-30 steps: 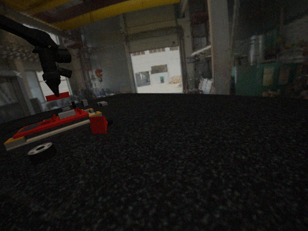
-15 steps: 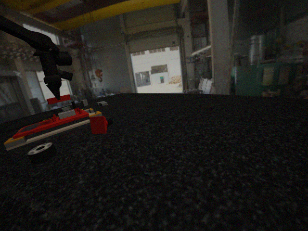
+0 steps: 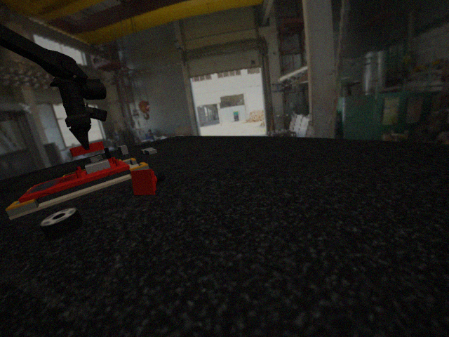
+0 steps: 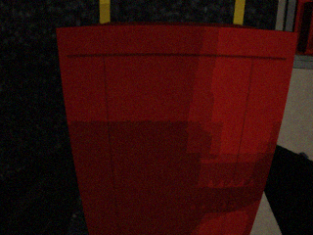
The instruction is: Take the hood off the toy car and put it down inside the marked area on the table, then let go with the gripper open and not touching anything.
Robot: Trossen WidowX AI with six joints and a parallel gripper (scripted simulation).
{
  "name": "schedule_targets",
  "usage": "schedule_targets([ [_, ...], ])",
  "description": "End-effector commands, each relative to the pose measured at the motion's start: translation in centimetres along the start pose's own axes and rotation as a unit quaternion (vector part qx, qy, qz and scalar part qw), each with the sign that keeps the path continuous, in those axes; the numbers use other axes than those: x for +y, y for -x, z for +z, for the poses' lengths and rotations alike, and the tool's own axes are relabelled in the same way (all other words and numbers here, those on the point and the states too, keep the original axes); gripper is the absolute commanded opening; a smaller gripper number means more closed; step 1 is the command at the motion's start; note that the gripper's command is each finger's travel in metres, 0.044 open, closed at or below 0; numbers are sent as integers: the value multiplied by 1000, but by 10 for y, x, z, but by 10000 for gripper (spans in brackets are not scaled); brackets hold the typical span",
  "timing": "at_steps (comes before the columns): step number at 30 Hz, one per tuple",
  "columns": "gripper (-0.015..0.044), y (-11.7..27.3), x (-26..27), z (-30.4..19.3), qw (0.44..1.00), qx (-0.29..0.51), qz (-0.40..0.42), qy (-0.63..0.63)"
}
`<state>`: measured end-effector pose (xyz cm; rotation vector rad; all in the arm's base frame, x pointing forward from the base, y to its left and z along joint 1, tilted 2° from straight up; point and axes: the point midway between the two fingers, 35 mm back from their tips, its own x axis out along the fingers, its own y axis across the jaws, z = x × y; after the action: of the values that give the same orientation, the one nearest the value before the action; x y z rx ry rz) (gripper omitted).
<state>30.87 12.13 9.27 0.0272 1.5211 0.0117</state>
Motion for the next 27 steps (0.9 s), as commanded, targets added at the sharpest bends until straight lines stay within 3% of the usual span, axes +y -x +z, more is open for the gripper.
schedule_targets([
  [1, 0, -4, -1, 0, 1000, 0, -3, -2],
  [27, 0, -27, -2, -2, 1000, 0, -3, -2],
])
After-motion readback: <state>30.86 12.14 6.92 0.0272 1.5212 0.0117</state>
